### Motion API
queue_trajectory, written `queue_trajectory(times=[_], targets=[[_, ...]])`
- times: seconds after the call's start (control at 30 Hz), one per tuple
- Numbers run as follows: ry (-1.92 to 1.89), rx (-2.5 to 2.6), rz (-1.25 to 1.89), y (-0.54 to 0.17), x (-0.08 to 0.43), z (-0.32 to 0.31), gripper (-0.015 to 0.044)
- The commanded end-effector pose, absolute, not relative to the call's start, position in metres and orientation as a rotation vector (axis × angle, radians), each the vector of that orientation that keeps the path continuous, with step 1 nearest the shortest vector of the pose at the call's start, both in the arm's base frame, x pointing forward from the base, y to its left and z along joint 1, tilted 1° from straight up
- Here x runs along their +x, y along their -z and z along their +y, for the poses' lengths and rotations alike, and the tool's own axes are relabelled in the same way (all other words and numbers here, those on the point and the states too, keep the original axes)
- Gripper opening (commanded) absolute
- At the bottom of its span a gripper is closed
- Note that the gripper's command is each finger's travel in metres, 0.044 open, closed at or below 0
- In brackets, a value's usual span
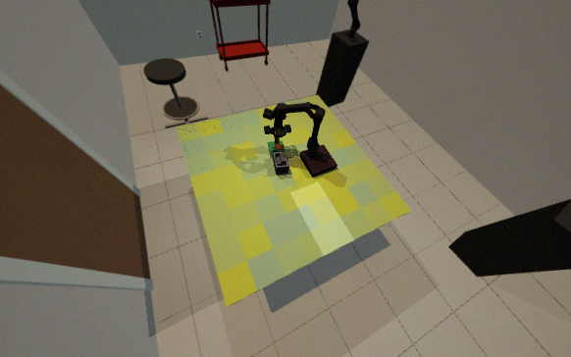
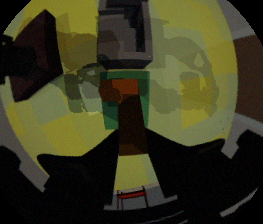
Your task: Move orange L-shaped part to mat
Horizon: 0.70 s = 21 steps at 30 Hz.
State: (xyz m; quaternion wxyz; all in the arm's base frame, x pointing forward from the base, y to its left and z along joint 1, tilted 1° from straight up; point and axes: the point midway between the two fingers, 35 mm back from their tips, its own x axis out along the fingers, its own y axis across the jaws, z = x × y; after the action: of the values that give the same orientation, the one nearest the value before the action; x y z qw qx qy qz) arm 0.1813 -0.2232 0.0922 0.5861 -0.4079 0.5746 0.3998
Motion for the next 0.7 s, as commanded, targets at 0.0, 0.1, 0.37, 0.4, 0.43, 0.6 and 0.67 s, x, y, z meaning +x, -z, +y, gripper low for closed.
queue_trajectory(times=[0.0,0.1,0.37,0.4,0.43,0.6,0.67], targets=[[-0.940,-0.950,1.341,-0.085,0.181,-0.222,0.0000],[-0.940,-0.950,1.341,-0.080,0.181,-0.222,0.0000],[-0.940,-0.949,1.341,-0.067,0.181,-0.222,0.0000],[-0.940,-0.949,1.341,-0.065,0.181,-0.222,0.0000],[-0.940,-0.949,1.341,-0.064,0.181,-0.222,0.0000],[-0.940,-0.949,1.341,-0.057,0.181,-0.222,0.0000],[-0.940,-0.949,1.341,-0.056,0.181,-0.222,0.0000]])
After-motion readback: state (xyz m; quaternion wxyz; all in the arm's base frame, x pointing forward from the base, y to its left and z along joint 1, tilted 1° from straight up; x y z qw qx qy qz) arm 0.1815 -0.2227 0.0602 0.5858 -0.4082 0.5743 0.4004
